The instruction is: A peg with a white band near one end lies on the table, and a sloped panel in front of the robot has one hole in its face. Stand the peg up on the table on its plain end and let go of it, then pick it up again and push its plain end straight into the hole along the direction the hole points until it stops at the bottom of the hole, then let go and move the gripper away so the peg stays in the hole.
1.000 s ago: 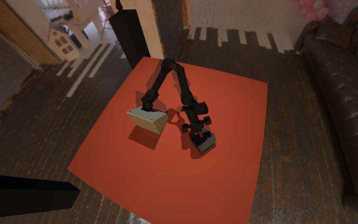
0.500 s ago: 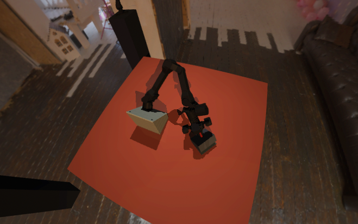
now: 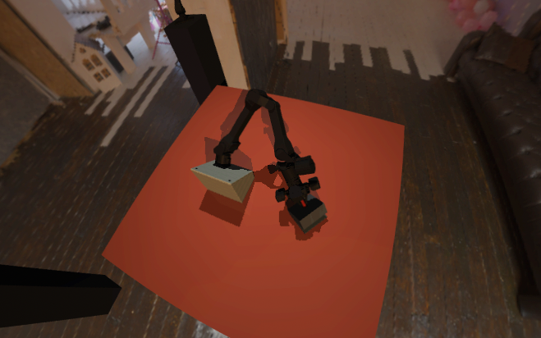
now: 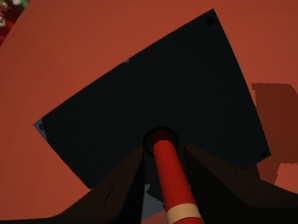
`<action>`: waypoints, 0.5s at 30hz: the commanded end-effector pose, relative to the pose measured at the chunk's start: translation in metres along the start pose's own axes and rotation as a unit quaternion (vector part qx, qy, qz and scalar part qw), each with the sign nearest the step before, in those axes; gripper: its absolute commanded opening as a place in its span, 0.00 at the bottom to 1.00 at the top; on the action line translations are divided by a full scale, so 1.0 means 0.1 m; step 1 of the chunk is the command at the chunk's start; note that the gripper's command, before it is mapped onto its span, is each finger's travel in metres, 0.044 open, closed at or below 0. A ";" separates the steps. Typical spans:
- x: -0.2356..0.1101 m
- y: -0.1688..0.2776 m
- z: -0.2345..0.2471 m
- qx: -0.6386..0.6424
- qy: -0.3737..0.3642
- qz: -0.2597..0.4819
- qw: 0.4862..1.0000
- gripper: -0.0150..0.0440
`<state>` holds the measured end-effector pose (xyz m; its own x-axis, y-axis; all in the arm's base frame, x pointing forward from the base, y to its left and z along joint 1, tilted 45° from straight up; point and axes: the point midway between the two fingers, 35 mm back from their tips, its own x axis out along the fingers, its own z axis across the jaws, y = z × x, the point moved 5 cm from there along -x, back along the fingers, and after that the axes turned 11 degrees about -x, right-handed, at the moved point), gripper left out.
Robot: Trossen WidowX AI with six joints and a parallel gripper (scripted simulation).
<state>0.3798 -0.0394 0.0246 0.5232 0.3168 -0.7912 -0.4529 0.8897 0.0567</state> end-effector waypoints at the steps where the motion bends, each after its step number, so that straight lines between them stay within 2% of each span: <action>1: 0.00 0.00 0.00 0.000 0.000 0.000 1.000 0.61; 10: -0.04 0.00 0.00 0.000 0.000 0.000 1.000 1.00; 15: -0.11 -0.01 0.01 0.000 0.001 -0.001 1.000 1.00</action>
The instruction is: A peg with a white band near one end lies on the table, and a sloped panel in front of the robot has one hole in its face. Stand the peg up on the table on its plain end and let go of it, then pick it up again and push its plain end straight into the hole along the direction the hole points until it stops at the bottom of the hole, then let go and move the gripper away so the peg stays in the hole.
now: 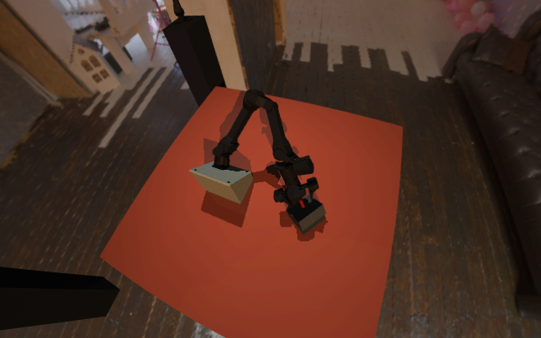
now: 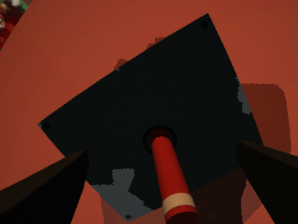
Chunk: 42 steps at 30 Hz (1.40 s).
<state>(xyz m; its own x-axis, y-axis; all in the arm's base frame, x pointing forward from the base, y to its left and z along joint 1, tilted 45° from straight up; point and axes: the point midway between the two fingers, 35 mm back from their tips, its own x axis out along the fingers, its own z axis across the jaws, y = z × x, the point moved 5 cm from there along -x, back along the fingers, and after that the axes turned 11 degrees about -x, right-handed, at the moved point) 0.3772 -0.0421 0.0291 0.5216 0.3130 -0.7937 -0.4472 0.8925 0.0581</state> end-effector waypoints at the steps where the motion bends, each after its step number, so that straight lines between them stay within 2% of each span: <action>1: -0.07 0.00 0.01 -0.002 -0.001 0.000 1.000 1.00; 42: -0.70 -0.05 0.03 0.001 0.001 -0.004 1.000 1.00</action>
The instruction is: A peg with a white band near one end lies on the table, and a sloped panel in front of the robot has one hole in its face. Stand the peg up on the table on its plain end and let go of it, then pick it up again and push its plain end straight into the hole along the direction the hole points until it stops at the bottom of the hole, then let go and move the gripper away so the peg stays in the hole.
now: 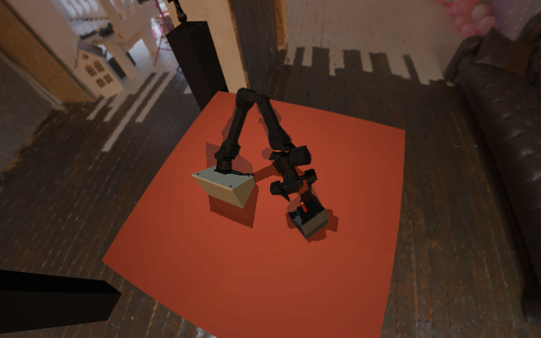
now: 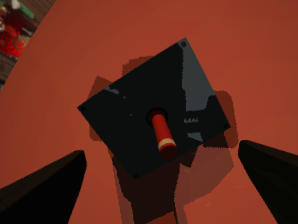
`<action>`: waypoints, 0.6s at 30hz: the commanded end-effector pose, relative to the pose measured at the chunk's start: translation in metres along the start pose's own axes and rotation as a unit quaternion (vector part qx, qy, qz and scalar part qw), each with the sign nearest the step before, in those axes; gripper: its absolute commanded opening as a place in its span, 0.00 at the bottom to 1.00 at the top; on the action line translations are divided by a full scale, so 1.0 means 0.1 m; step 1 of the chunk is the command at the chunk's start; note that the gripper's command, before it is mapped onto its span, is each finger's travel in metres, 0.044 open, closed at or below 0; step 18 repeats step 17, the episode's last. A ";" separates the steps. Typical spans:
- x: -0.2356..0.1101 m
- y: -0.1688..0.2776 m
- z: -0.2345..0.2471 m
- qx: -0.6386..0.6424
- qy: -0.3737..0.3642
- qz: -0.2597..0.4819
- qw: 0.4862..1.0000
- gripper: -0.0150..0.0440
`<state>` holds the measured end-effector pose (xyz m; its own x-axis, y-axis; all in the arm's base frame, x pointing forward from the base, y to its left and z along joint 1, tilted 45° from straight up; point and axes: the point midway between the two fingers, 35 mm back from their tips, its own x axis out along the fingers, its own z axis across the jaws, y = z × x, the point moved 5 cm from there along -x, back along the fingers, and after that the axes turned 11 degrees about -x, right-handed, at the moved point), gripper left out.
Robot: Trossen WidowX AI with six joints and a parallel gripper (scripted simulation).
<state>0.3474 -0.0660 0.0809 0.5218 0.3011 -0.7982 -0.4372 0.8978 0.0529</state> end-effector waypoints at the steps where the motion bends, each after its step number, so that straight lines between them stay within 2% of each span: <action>1: -0.08 0.00 0.00 -0.002 -0.002 0.001 1.000 1.00; 18: -0.30 -0.01 -0.01 -0.002 -0.002 0.000 1.000 1.00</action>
